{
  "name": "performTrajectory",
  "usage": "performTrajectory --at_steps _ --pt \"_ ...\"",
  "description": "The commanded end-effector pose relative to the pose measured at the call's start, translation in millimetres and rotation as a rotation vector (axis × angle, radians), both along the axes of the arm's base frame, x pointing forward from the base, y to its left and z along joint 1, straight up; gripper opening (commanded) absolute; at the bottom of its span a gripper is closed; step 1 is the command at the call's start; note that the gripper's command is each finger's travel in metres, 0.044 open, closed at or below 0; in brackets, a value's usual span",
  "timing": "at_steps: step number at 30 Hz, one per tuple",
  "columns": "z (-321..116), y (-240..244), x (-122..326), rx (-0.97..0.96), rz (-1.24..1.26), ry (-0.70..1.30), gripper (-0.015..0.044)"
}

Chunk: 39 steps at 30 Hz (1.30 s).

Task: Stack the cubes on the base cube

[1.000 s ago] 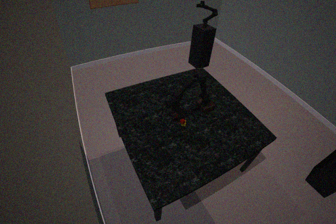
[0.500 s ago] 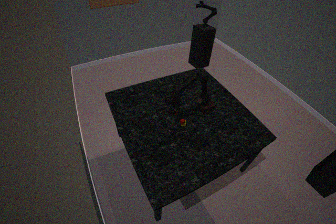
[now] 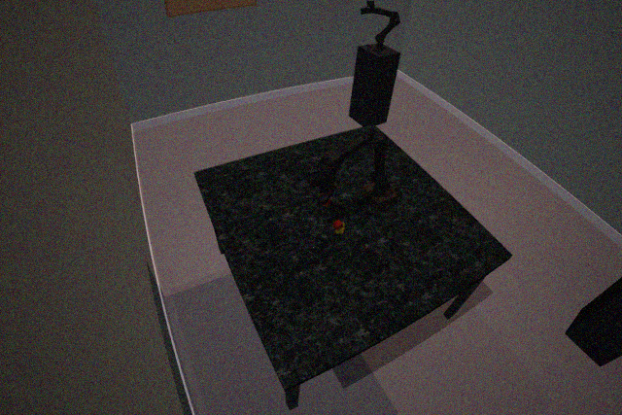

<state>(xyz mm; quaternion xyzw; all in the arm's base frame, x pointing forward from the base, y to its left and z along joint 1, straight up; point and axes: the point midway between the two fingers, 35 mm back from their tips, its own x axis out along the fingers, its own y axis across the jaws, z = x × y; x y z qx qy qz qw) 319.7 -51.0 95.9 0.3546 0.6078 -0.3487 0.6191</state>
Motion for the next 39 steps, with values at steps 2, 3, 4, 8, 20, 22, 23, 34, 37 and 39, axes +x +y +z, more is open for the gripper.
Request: performTrajectory --at_steps 2,3,4,8,20,22,23,34,37,39 --pt "4 8 -2 -0.003 0.076 0.000 0.0105" --pt "4 11 -3 -0.003 0.108 0.000 0.0105" --pt "4 14 -3 -0.003 0.140 0.000 0.0105" --pt "3 27 -7 -0.005 0.269 0.000 0.0105" --pt "2 63 -20 -0.009 0.656 0.000 0.0105" --pt "1 69 -22 -0.009 0.720 0.000 0.0105" --pt "1 72 -24 -0.010 0.753 0.000 0.0105" --pt "-1 101 -40 -0.013 1.107 -0.001 0.0105" --pt "-2 105 -42 -0.014 1.156 -0.001 0.0105" --pt "-2 105 -42 -0.014 1.156 -0.001 0.0105"
